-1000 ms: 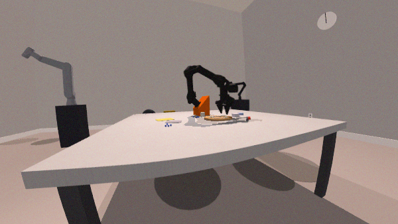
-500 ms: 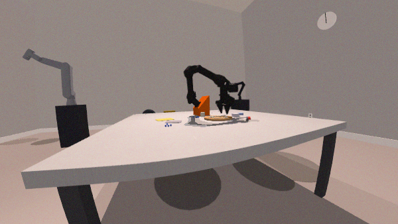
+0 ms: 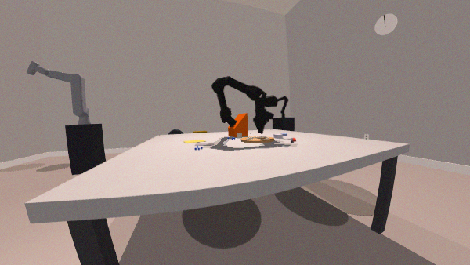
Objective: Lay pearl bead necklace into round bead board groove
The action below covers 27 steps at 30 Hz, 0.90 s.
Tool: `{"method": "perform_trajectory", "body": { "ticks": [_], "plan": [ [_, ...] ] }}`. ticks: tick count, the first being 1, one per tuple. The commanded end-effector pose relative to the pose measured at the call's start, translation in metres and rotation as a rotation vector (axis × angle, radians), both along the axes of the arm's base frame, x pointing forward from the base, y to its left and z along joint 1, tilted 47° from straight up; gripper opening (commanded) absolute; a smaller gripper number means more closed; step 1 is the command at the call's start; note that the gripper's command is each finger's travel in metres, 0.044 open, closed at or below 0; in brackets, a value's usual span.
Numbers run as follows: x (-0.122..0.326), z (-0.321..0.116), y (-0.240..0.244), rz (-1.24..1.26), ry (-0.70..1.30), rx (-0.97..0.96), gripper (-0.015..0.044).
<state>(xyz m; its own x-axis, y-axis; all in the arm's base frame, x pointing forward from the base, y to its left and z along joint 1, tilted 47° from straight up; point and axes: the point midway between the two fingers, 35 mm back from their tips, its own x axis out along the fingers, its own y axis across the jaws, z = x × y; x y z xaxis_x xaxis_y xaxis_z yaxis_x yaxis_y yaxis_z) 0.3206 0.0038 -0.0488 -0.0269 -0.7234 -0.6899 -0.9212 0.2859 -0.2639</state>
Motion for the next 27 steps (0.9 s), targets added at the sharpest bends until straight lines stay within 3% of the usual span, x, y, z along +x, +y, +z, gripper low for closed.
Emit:
{"method": "perform_trajectory", "body": {
  "ticks": [1, 3, 8, 27],
  "plan": [
    [0.005, 0.025, -0.018, -0.117, -0.118, -0.010, 0.0151],
    [0.007, 0.039, -0.027, -0.177, -0.182, -0.014, 0.0120],
    [0.008, 0.067, -0.046, -0.307, -0.319, -0.025, 0.0120],
    [0.010, 0.056, -0.057, -0.308, -0.327, -0.021, 0.0120]
  ]
}}
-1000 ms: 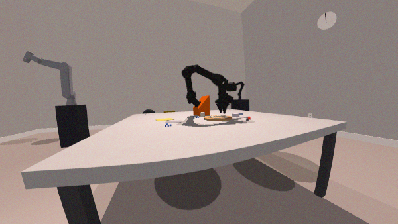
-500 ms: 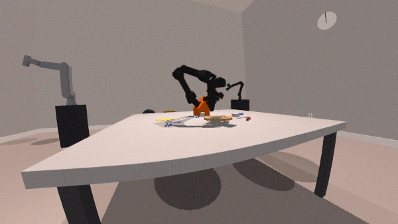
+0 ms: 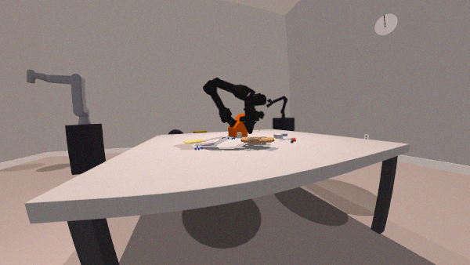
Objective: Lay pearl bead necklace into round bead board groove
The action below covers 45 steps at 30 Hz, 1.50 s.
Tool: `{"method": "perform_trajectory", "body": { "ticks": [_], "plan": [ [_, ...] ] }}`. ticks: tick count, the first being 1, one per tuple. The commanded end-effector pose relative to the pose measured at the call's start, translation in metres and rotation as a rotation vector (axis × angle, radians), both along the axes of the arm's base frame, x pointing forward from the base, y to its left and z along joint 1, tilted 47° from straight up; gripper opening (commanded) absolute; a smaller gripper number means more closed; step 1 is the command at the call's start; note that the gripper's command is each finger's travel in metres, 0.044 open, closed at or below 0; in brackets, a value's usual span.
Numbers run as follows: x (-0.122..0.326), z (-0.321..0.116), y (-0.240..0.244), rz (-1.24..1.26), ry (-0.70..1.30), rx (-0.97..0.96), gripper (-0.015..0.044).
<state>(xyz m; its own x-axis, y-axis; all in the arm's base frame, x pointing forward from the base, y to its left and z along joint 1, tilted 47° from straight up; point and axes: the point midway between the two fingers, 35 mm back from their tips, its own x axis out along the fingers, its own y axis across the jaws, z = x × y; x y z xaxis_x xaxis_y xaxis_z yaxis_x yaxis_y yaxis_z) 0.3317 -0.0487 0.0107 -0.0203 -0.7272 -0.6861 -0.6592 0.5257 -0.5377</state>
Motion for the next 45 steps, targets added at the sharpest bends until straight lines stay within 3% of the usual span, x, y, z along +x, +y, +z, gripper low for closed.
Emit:
{"method": "perform_trajectory", "body": {
  "ticks": [1, 21, 26, 45],
  "plan": [
    [-0.002, -0.004, -0.006, -0.002, 0.006, -0.004, 0.0120],
    [-0.005, -0.019, -0.024, -0.007, 0.009, -0.010, 0.0120],
    [-0.003, -0.017, -0.022, -0.009, 0.004, -0.005, 0.0000],
    [-0.003, -0.017, -0.022, -0.009, 0.004, -0.005, 0.0000]
  ]
}}
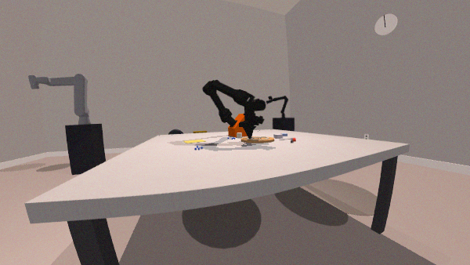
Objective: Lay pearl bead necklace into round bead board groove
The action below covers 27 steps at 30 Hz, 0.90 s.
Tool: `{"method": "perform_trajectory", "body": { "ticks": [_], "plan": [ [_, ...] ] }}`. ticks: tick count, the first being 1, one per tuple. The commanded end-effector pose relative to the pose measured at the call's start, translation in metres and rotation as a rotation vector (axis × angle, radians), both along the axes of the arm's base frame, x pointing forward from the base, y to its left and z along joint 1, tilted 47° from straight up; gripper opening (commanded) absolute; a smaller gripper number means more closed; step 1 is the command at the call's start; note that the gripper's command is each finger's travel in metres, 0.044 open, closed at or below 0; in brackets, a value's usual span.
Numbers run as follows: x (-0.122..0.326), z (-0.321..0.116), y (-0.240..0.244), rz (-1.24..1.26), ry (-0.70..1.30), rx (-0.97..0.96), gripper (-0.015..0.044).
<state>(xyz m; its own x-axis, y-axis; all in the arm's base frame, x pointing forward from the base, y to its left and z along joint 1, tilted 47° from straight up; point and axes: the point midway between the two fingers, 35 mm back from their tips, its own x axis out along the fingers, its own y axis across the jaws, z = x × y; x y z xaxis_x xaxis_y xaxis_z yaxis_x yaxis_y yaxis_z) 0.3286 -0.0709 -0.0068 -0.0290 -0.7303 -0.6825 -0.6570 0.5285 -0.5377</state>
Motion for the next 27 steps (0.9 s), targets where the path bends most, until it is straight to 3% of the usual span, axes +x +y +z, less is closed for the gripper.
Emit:
{"method": "perform_trajectory", "body": {
  "ticks": [1, 27],
  "plan": [
    [0.000, 0.000, 0.000, 0.000, 0.000, 0.000, 0.0000],
    [-0.011, 0.011, -0.002, 0.001, 0.006, -0.005, 0.0000]
  ]
}}
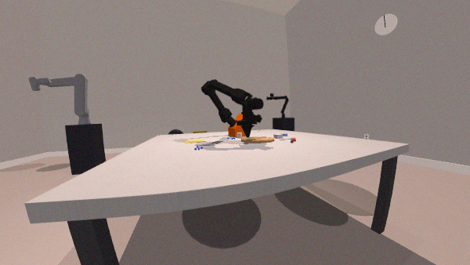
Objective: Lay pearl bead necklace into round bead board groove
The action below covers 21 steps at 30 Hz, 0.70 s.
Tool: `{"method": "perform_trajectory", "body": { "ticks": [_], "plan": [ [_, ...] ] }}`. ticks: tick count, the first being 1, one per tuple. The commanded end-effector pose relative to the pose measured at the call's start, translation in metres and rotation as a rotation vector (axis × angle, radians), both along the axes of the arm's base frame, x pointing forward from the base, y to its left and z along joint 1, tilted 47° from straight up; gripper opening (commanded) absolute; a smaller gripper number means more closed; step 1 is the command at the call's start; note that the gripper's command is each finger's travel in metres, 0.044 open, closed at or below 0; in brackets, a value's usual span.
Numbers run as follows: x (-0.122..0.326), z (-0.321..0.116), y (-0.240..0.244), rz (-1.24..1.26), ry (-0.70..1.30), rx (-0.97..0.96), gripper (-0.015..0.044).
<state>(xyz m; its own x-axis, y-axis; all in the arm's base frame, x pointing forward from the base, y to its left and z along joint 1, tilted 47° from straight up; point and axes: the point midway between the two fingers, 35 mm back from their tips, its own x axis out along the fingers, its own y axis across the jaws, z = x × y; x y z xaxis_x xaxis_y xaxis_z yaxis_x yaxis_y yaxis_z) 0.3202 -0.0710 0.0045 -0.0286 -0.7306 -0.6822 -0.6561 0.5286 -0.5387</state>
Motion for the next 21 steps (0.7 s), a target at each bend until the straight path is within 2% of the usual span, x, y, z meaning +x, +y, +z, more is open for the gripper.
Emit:
{"method": "perform_trajectory", "body": {
  "ticks": [1, 21],
  "plan": [
    [-0.0030, -0.0004, -0.0015, 0.002, 0.007, -0.004, 0.0000],
    [-0.0033, -0.0058, -0.0075, 0.002, 0.007, -0.005, 0.0000]
  ]
}}
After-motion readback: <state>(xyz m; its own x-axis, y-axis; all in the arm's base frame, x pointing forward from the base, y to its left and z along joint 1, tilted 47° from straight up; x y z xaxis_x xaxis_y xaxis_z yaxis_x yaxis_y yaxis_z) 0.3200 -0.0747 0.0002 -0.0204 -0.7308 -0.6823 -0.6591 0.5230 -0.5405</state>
